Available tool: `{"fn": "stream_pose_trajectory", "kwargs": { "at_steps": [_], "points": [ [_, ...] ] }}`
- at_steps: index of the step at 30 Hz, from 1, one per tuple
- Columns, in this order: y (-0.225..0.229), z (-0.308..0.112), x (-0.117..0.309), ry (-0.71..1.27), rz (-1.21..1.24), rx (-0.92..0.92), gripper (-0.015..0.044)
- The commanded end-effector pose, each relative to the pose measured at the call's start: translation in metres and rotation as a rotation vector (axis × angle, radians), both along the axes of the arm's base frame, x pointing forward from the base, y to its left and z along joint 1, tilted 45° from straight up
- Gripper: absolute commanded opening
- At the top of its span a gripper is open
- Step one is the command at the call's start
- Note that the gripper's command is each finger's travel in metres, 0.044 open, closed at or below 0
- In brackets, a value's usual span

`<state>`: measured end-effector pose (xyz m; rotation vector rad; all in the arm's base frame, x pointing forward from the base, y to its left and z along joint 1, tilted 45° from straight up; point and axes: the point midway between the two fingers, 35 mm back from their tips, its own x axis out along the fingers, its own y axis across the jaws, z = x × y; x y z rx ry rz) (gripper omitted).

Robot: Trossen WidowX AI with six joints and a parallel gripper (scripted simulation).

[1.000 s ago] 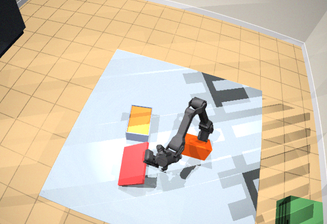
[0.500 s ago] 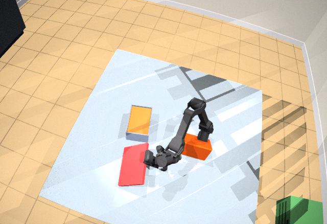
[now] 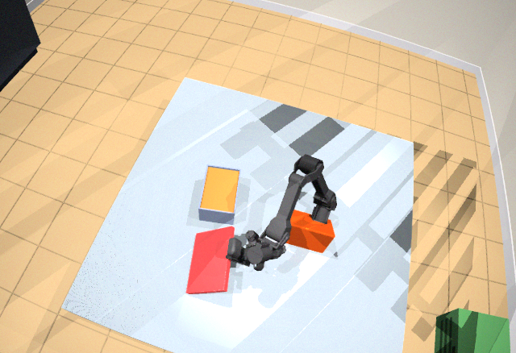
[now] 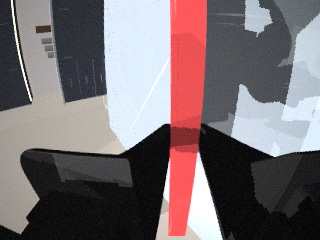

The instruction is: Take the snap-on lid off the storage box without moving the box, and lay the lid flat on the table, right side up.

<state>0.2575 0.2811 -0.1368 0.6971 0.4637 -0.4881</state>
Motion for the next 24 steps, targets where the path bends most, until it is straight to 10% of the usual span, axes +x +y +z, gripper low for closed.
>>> {"fn": "stream_pose_trajectory", "kwargs": {
  "at_steps": [1,24],
  "points": [
    [-0.002,-0.002,0.001,-0.006,0.001,-0.002,0.0],
    [-0.015,-0.015,0.002,-0.007,0.001,-0.003,0.0]
  ]
}}
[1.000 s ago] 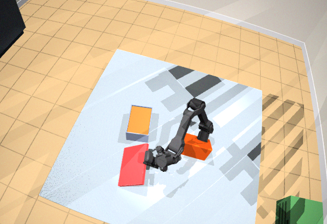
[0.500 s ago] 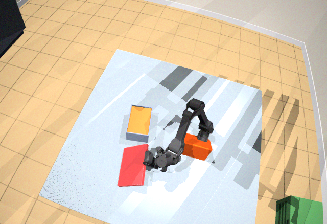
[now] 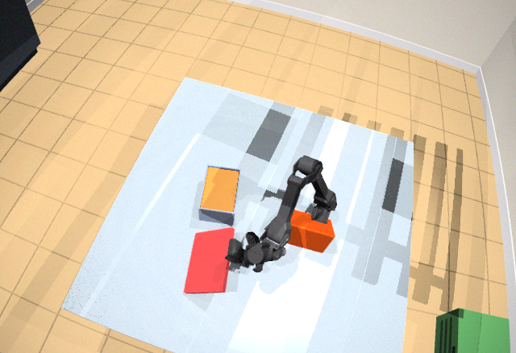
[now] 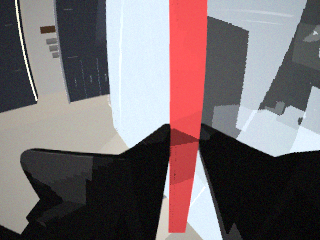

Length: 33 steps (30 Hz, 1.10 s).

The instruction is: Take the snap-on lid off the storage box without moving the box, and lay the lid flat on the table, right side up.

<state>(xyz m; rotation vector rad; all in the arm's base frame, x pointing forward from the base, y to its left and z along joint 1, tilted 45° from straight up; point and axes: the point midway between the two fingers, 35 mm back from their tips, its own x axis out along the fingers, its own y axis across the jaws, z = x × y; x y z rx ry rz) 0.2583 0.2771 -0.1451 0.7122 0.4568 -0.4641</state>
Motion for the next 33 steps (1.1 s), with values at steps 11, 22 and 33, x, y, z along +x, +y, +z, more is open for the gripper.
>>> {"fn": "stream_pose_trajectory", "kwargs": {
  "at_steps": [11,22,33],
  "points": [
    [-0.017,-0.013,0.002,0.01,-0.014,-0.019,0.0],
    [-0.023,-0.02,0.003,0.01,-0.014,-0.019,0.0],
    [-0.029,-0.026,0.004,0.01,-0.014,-0.02,0.0]
  ]
}}
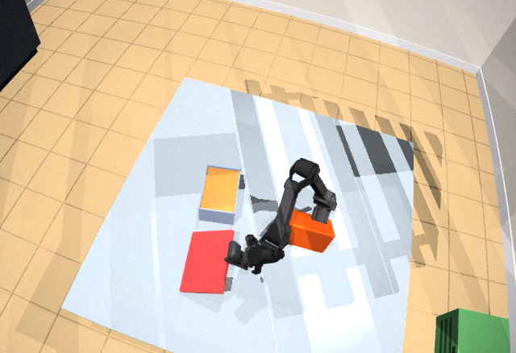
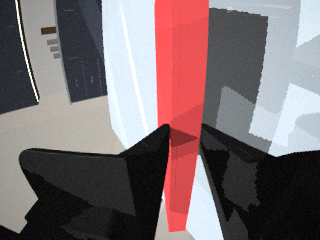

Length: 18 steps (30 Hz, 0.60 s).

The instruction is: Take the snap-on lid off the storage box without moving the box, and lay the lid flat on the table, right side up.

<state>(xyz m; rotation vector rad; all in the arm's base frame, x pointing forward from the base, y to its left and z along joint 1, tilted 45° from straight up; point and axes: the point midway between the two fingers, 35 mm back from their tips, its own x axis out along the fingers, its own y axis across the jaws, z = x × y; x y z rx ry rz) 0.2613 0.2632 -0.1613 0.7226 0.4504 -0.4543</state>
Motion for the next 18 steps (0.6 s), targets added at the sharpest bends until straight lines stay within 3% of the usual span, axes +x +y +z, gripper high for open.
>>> {"fn": "stream_pose_trajectory", "kwargs": {
  "at_steps": [1,18],
  "points": [
    [-0.0159,-0.0105,0.0008,0.021,-0.018,-0.029,0.0],
    [-0.0255,-0.0203,0.002,0.021,-0.018,-0.03,0.0]
  ]
}}
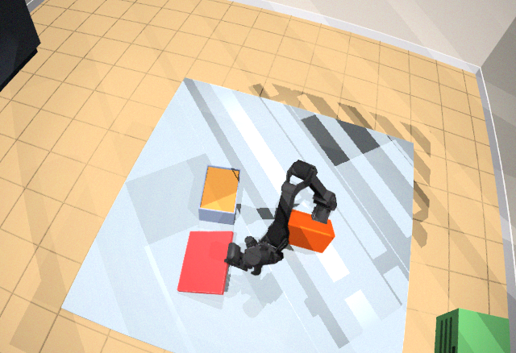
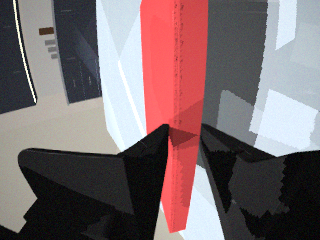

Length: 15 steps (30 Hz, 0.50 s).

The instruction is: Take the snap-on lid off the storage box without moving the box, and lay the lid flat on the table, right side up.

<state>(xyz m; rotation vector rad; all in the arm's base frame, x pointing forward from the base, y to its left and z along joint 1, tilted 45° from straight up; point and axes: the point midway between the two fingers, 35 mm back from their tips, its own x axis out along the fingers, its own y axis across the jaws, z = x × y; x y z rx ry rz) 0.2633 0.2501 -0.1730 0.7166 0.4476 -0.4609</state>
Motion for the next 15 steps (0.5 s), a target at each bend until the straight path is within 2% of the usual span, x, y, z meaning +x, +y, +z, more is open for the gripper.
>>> {"fn": "stream_pose_trajectory", "kwargs": {
  "at_steps": [1,13,15],
  "points": [
    [-0.013,-0.009,0.0,0.02,-0.013,-0.022,0.0],
    [-0.02,-0.016,0.001,0.019,-0.013,-0.023,0.0],
    [-0.008,-0.008,0.002,0.01,-0.008,-0.013,0.0053]
  ]
}}
